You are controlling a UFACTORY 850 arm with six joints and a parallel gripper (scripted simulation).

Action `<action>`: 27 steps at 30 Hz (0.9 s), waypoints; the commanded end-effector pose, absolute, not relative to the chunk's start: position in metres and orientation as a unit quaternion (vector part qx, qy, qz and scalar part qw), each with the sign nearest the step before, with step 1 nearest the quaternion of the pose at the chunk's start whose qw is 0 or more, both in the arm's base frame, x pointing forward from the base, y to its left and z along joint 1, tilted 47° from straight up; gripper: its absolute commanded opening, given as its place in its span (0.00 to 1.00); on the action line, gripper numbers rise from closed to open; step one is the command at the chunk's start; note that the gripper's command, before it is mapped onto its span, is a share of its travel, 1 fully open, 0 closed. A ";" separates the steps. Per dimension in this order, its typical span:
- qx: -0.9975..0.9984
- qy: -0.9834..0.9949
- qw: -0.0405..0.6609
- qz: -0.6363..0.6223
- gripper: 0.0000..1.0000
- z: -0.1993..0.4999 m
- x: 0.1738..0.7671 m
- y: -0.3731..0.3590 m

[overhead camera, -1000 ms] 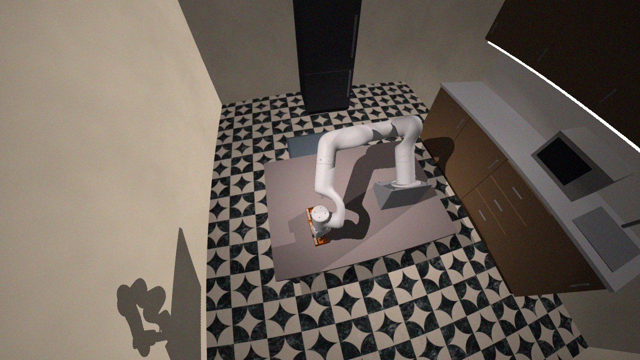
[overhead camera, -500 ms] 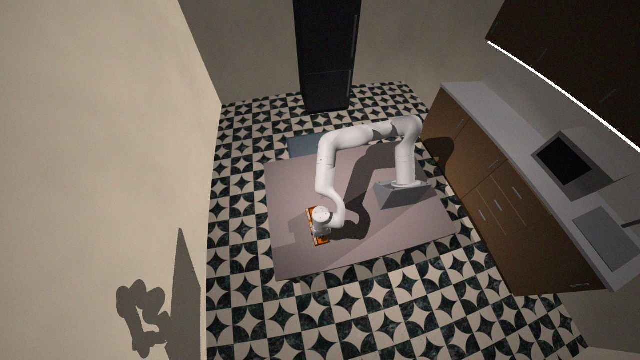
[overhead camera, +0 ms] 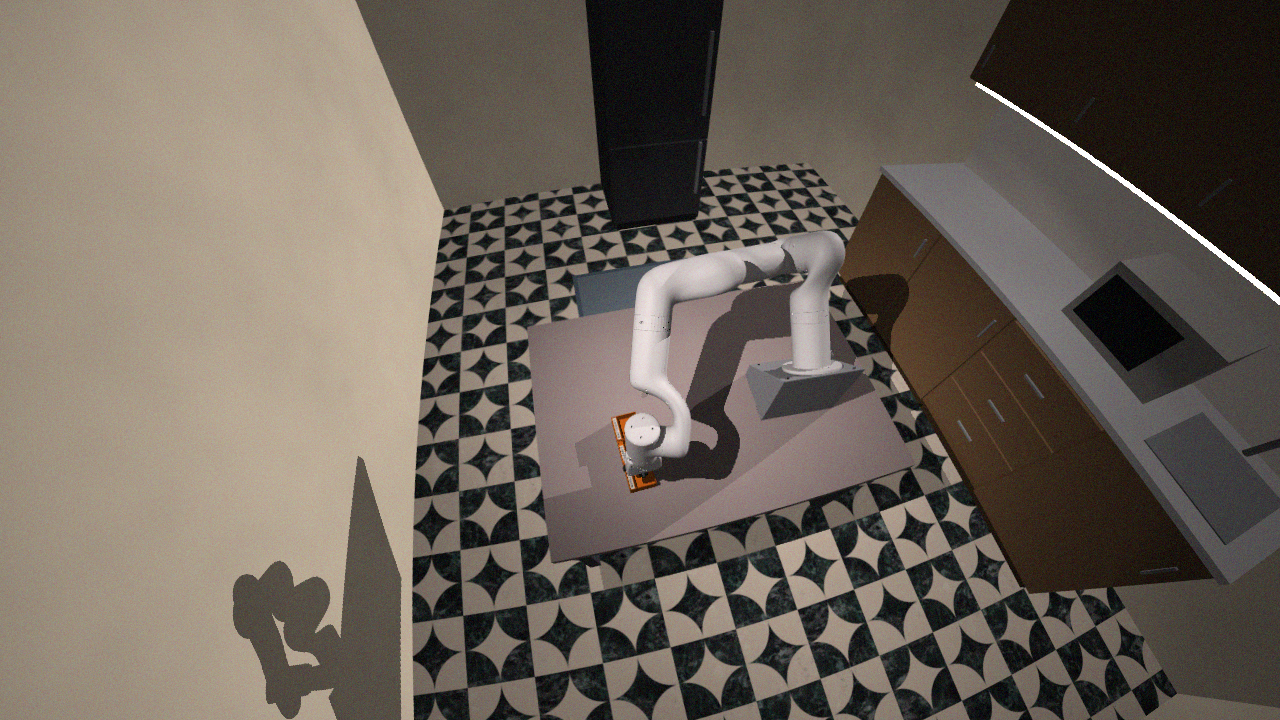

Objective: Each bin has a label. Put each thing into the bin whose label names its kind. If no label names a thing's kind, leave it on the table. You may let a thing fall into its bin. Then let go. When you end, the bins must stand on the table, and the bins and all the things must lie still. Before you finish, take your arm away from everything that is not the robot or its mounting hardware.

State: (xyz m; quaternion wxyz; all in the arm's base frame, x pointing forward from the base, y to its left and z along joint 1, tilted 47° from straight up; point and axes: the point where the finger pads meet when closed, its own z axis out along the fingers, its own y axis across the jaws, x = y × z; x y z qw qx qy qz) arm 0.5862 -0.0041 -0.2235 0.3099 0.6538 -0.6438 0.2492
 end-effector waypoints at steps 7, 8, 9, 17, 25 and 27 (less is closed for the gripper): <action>0.654 -0.644 0.309 0.250 0.00 -0.237 0.586 -0.018; 0.654 -0.644 0.309 0.250 0.00 -0.238 0.585 -0.020; 0.654 -0.644 0.309 0.250 0.00 -0.240 0.585 -0.021; 0.654 -0.644 0.309 0.250 0.00 -0.242 0.585 -0.024; 0.654 -0.644 0.309 0.250 0.00 -0.243 0.585 -0.024; 0.654 -0.644 0.309 0.250 0.29 -0.243 0.585 -0.024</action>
